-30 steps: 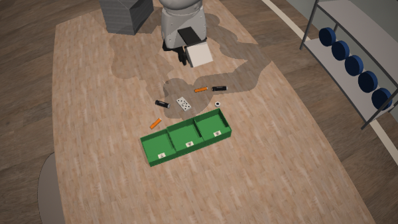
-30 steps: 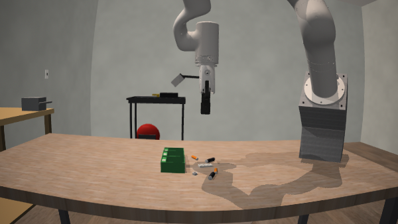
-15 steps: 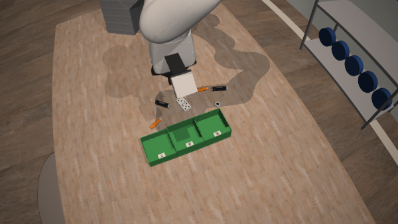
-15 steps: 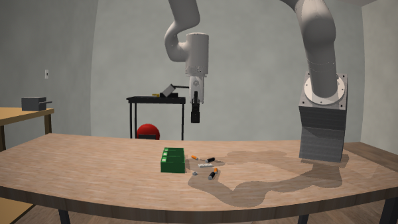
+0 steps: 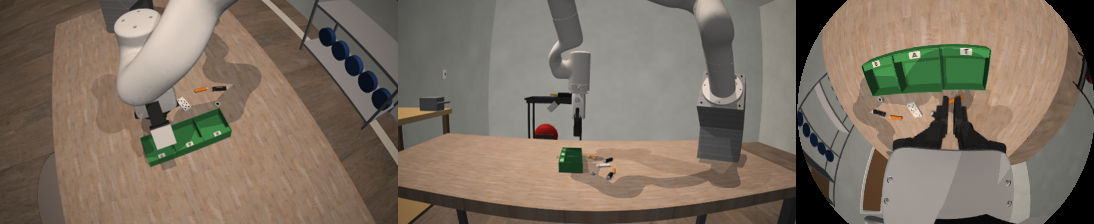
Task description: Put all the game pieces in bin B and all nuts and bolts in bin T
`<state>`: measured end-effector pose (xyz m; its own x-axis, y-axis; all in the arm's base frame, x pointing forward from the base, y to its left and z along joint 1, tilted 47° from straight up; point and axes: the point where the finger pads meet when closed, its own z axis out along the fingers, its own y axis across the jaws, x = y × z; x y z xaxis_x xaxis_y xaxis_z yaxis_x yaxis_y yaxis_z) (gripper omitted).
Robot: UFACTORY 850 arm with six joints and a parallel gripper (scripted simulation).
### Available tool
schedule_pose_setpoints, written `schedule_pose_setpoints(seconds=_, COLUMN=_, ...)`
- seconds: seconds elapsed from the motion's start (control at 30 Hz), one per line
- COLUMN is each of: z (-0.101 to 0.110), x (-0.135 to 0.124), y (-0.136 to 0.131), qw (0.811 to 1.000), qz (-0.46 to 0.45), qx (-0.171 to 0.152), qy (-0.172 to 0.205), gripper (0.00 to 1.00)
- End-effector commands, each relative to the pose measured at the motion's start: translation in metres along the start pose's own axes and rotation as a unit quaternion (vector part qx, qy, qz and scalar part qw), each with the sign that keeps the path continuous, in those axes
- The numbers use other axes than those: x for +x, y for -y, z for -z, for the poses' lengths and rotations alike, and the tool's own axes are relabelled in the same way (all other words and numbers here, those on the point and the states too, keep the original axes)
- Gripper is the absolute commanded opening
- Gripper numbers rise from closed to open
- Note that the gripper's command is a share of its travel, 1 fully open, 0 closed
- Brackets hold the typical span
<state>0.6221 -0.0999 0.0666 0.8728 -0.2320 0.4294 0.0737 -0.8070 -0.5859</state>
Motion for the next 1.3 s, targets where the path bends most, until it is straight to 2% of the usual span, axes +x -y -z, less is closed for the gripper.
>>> schedule_pose_setpoints(seconds=0.0, z=-0.018, x=0.018, y=-0.018, qw=1.000, qz=0.000, qx=0.001, qy=0.001, gripper=0.07)
schedule_pose_setpoints(seconds=0.07, z=-0.028, x=0.027, y=-0.028, qw=1.000, qz=0.000, qx=0.001, qy=0.001, gripper=0.07)
schedule_pose_setpoints(seconds=0.37, z=-0.028, x=0.028, y=-0.029, qw=1.000, qz=0.000, qx=0.001, qy=0.001, gripper=0.07)
schedule_pose_setpoints(seconds=0.53, z=-0.036, x=0.028, y=-0.029, qw=1.000, qz=0.000, qx=0.001, qy=0.001, gripper=0.07)
schedule_pose_setpoints(seconds=1.03, z=-0.076, x=0.027, y=-0.029, qw=1.000, qz=0.000, qx=0.001, qy=0.001, gripper=0.07)
schedule_pose_setpoints(seconds=1.27, z=-0.081, x=0.027, y=-0.029, qw=1.000, qz=0.000, qx=0.001, qy=0.001, gripper=0.07)
